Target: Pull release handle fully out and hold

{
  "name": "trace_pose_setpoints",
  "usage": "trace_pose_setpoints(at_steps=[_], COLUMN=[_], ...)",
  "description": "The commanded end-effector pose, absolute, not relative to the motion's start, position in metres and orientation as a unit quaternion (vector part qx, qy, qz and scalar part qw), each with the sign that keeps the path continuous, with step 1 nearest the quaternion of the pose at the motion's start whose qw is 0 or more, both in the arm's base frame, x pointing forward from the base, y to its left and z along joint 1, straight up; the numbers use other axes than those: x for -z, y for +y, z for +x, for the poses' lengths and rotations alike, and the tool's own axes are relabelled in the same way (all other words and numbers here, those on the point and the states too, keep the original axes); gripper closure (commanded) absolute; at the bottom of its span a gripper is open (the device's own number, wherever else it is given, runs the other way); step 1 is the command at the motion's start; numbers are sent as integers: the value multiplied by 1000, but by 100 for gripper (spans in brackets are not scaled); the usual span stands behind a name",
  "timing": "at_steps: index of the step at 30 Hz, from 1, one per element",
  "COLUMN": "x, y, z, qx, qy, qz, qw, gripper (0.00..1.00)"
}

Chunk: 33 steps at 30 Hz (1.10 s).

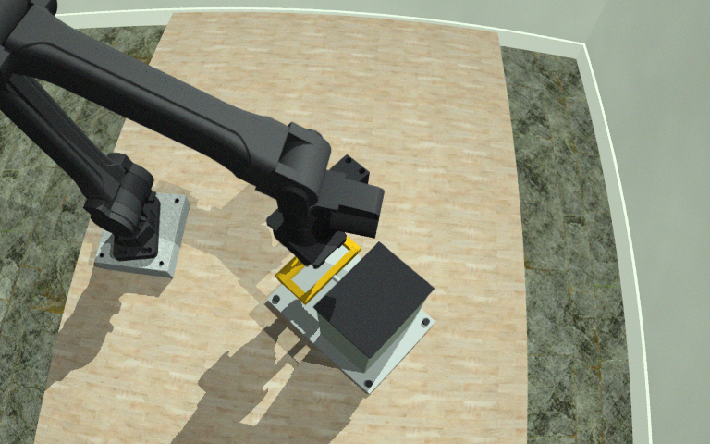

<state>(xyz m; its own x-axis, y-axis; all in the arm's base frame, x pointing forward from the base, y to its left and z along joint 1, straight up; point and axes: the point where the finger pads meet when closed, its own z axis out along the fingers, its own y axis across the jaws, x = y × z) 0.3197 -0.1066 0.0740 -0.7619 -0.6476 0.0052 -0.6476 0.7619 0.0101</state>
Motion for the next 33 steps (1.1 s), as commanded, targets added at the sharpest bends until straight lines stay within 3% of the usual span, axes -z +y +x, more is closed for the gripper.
trace_pose_setpoints(at_steps=[1,33], x=[-71,-77], y=[-111,-110], z=[325,325], qx=[-2,-3], qy=[-939,-939], qz=[345,344], qw=[2,-1], gripper=[100,100])
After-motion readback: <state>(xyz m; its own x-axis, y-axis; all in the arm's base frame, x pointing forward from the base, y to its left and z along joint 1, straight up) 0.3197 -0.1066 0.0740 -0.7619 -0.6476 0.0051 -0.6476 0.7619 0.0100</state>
